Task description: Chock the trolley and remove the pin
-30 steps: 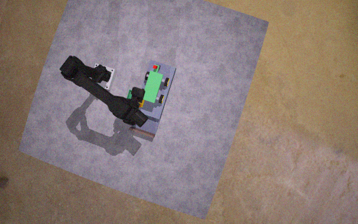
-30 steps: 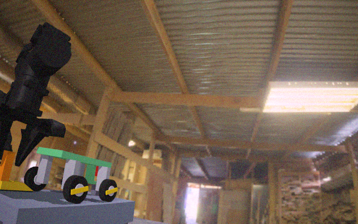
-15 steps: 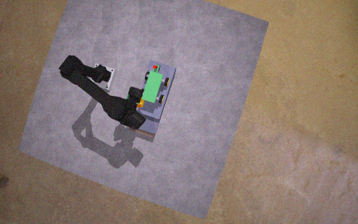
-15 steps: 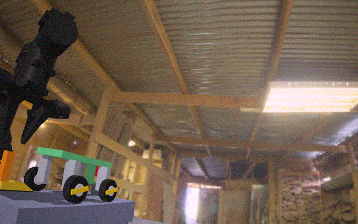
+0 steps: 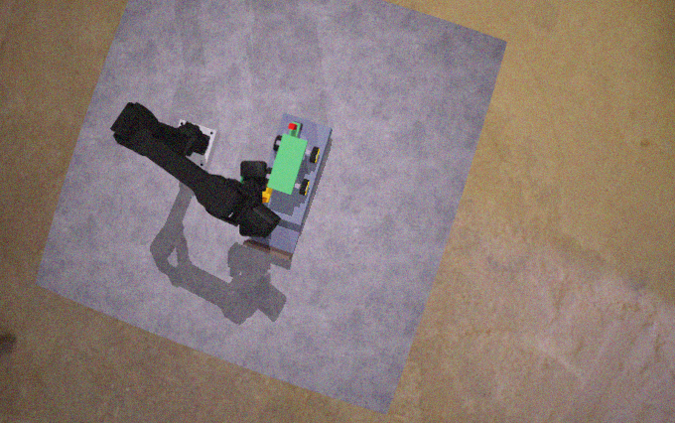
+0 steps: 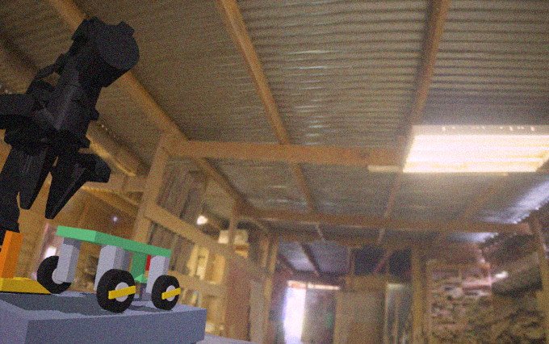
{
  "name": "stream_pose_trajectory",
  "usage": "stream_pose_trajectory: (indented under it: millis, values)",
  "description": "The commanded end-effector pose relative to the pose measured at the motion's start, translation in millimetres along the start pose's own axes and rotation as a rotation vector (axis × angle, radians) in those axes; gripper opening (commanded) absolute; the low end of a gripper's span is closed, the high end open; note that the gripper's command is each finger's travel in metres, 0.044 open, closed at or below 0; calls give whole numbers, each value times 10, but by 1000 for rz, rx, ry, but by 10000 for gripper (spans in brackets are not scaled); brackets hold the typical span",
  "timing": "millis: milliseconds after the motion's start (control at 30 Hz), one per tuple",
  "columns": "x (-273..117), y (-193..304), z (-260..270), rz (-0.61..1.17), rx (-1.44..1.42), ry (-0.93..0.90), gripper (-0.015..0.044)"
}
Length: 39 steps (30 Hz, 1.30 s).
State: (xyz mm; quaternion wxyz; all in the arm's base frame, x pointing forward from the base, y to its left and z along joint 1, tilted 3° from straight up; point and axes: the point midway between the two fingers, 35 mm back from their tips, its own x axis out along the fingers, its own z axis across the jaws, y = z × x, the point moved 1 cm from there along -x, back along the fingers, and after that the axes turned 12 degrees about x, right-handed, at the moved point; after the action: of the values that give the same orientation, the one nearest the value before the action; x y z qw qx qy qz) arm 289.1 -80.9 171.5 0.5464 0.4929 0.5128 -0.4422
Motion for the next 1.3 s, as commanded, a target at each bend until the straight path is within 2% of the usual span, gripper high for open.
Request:
stream_pose_trajectory:
  millis: [0, 333, 667, 1267]
  values:
    - [-108, 155, -178, 51, -209, -3, 190]
    - [-176, 354, -980, 80, -716, 98, 190]
    - [-270, 323, -1859, 121, -1238, 213, 190]
    - [-168, 312, -1937, 124, -1273, 221, 190]
